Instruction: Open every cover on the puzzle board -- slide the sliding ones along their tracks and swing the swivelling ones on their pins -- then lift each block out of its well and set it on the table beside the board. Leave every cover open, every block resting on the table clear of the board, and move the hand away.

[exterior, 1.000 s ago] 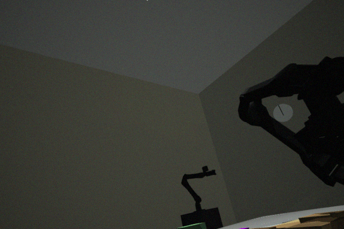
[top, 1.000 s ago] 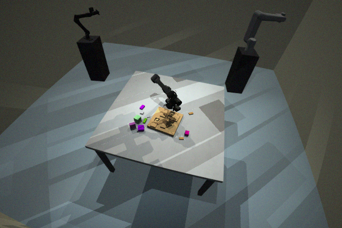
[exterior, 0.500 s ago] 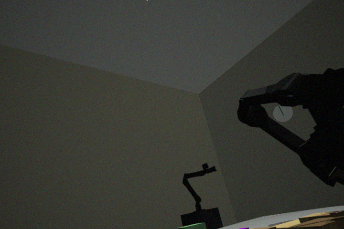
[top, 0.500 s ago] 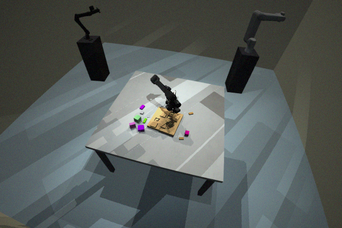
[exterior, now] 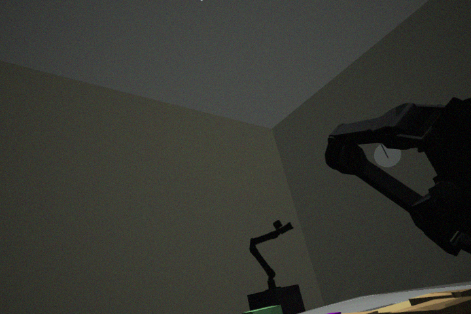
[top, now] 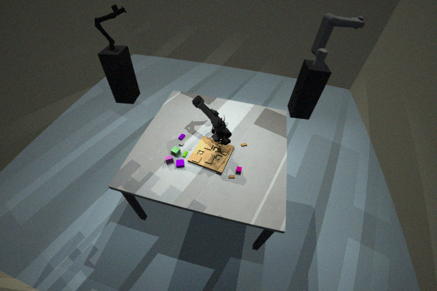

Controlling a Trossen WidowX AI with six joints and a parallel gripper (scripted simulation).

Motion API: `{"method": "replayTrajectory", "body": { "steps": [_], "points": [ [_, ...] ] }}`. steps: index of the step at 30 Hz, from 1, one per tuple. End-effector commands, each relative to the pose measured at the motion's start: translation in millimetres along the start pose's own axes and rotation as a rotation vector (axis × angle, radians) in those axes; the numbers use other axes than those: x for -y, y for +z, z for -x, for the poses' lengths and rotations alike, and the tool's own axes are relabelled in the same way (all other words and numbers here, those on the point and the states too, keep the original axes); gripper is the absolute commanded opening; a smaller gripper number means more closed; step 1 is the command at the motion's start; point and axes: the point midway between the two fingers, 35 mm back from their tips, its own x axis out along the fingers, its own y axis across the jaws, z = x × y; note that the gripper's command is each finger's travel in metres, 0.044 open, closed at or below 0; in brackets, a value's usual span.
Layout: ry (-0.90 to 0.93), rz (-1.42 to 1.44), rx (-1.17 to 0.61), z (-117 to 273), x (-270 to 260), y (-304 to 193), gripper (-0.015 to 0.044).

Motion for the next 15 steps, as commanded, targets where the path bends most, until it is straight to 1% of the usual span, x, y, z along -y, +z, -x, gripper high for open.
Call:
{"method": "replayTrajectory", "body": {
  "steps": [1, 15],
  "points": [
    [0.000, 0.003, 0.005, -0.4, -0.3, 0.2, 0.0144],
    [0.000, 0.003, 0.005, -3.6, -0.4, 0.5, 0.0144]
  ]
}}
